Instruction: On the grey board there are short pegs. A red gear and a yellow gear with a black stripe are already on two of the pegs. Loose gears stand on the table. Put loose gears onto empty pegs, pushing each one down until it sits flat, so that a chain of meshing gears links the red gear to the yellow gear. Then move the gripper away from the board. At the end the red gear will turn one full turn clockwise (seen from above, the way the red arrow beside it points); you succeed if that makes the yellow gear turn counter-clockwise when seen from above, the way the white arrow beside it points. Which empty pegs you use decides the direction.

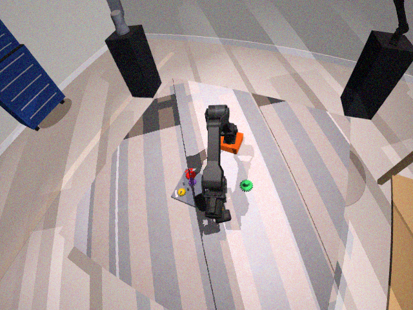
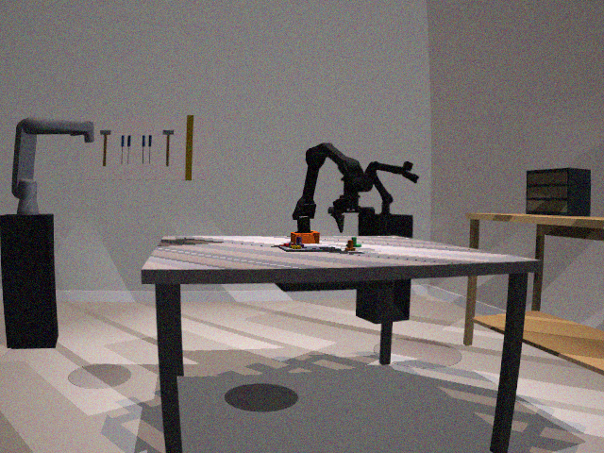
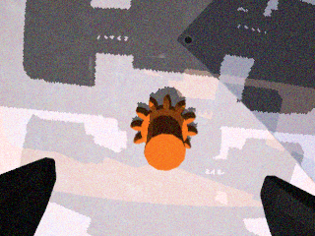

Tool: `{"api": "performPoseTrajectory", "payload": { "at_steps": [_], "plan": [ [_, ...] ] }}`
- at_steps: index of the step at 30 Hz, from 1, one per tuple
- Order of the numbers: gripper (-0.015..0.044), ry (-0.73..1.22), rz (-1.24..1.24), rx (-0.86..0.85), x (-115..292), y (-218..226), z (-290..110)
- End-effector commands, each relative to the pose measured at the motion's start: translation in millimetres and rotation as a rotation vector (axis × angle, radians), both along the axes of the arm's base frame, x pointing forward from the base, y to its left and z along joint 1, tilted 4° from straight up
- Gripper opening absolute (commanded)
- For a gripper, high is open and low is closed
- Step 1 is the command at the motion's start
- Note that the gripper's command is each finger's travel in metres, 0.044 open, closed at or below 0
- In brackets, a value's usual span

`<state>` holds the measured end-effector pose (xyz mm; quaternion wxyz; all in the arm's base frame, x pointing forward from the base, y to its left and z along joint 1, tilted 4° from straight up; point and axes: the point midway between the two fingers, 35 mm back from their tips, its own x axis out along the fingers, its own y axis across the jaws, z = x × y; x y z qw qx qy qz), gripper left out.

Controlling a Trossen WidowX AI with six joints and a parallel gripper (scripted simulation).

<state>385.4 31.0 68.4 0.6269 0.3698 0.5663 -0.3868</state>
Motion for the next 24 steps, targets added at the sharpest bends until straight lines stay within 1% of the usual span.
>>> {"api": "performPoseTrajectory", "payload": {
  "at_steps": [1, 24],
  "plan": [
    [0.044, 0.012, -0.008, -0.004, -2, -1, -12],
    [0.044, 0.012, -0.008, -0.004, 0, -3, -39]
  ]
}}
